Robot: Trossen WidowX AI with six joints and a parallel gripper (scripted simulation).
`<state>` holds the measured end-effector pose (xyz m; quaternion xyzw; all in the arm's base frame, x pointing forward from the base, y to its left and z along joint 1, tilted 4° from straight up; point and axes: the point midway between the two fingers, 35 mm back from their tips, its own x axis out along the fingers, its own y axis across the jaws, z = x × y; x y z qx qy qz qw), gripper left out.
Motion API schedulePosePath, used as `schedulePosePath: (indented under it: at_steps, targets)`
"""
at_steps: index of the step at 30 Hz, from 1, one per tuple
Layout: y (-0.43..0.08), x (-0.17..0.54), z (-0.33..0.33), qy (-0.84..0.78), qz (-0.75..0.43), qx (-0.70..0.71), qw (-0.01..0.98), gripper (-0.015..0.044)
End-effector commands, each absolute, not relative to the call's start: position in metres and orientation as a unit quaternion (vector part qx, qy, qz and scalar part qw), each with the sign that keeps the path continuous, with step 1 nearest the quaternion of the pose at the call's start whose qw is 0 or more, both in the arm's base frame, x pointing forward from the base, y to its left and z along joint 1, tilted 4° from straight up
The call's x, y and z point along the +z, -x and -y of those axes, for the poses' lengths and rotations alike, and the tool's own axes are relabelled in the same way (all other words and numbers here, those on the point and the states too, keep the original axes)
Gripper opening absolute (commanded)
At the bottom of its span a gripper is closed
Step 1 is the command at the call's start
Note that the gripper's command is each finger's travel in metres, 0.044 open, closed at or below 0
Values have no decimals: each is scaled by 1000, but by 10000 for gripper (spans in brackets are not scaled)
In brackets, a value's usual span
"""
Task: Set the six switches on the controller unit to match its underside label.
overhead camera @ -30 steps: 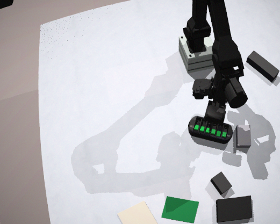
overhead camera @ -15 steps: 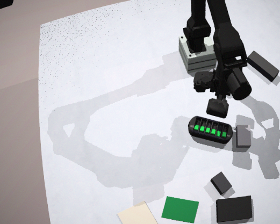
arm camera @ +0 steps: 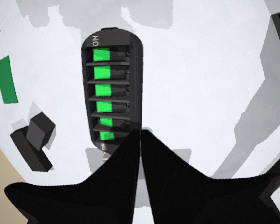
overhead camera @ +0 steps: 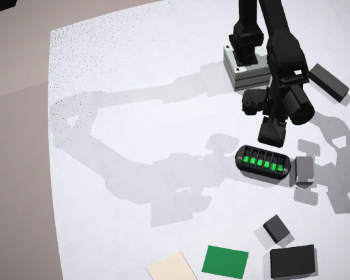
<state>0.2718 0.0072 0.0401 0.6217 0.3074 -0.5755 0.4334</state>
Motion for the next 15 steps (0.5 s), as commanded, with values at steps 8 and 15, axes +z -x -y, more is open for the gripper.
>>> schedulePosePath:
  at_steps: [8,15]
  targets:
    - [-272,40,-7,-622,-307,-576,433,131]
    - [-272,40,-7,-622,-307,-576,433,315]
